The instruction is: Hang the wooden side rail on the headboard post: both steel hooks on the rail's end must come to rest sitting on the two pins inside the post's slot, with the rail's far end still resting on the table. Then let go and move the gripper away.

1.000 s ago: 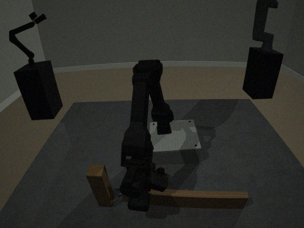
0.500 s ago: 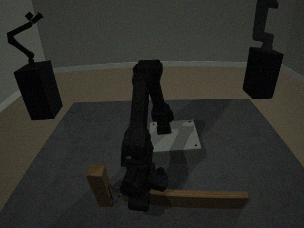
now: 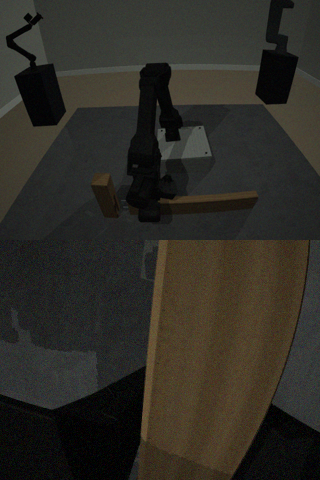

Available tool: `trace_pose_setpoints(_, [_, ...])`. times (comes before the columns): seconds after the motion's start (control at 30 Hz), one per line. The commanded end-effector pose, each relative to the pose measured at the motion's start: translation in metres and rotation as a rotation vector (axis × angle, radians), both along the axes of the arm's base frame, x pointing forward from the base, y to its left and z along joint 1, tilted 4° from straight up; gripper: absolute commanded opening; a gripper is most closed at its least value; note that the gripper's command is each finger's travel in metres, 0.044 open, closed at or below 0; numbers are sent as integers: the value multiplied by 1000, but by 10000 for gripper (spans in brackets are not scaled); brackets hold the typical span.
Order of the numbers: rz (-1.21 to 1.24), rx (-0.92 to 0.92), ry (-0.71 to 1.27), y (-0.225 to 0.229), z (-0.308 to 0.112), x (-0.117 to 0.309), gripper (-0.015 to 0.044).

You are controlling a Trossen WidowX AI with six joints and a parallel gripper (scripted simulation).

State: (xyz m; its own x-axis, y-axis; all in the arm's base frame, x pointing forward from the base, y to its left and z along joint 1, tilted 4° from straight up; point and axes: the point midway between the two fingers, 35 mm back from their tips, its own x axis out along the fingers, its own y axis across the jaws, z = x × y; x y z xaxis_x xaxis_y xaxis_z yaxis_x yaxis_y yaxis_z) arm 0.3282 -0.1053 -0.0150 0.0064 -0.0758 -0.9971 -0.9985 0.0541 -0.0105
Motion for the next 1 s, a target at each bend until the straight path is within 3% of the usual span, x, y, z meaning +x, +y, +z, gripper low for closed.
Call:
trace_pose_setpoints(0.0, [41, 2, 2, 1, 0, 2, 0])
trace_pose_setpoints(0.97, [41, 2, 2, 0, 2, 2, 0])
